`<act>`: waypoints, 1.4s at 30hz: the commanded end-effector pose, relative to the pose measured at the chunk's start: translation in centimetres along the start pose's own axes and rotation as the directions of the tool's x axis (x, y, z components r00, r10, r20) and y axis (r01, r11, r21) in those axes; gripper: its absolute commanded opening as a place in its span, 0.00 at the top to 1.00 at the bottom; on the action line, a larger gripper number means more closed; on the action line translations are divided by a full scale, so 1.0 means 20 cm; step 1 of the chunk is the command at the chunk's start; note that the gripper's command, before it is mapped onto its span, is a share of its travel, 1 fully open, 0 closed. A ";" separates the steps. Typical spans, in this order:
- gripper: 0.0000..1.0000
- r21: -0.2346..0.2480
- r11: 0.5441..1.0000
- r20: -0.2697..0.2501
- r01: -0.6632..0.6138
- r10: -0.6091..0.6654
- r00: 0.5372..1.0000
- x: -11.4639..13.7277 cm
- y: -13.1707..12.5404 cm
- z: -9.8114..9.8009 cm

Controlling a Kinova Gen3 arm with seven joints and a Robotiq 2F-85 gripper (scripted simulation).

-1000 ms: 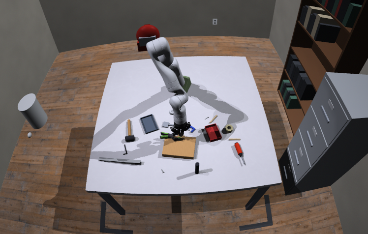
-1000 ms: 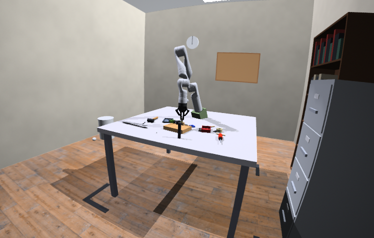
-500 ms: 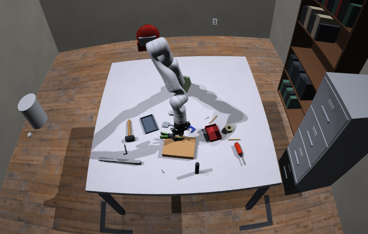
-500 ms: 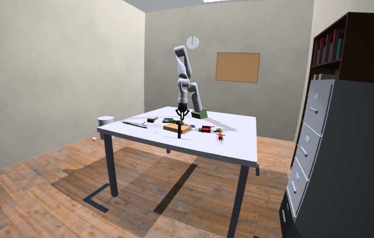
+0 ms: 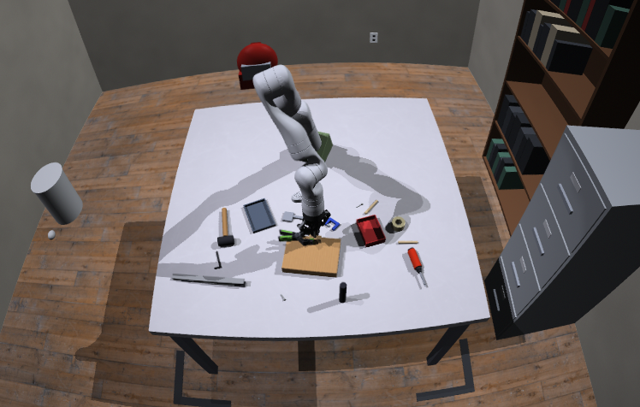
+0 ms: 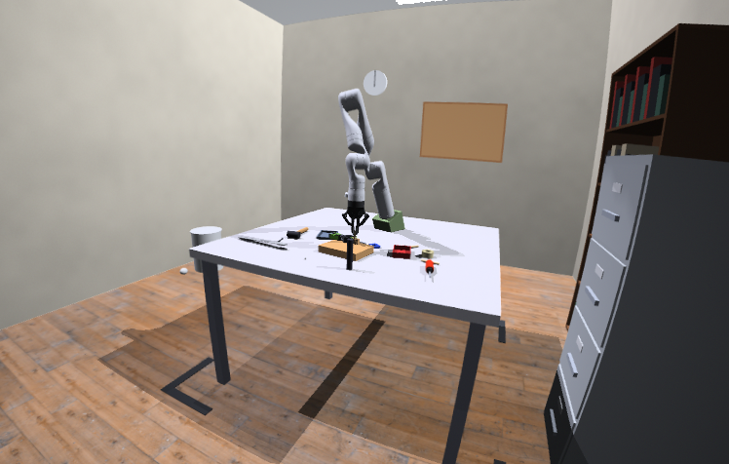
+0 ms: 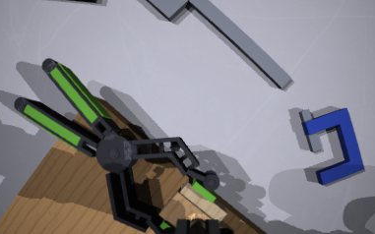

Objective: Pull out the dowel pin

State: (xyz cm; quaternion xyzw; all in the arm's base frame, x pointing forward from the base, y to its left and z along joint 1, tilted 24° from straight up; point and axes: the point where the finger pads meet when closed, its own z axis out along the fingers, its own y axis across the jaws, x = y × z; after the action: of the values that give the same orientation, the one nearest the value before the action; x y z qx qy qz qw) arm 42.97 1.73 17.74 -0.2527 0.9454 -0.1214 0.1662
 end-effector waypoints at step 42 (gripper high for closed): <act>0.90 -0.002 0.960 0.002 -0.280 0.280 0.960 0.00 0.00 -0.01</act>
State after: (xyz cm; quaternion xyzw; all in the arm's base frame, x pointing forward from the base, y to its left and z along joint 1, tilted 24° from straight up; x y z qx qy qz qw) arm 42.92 1.75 17.79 -0.1248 0.9708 -0.0974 0.1802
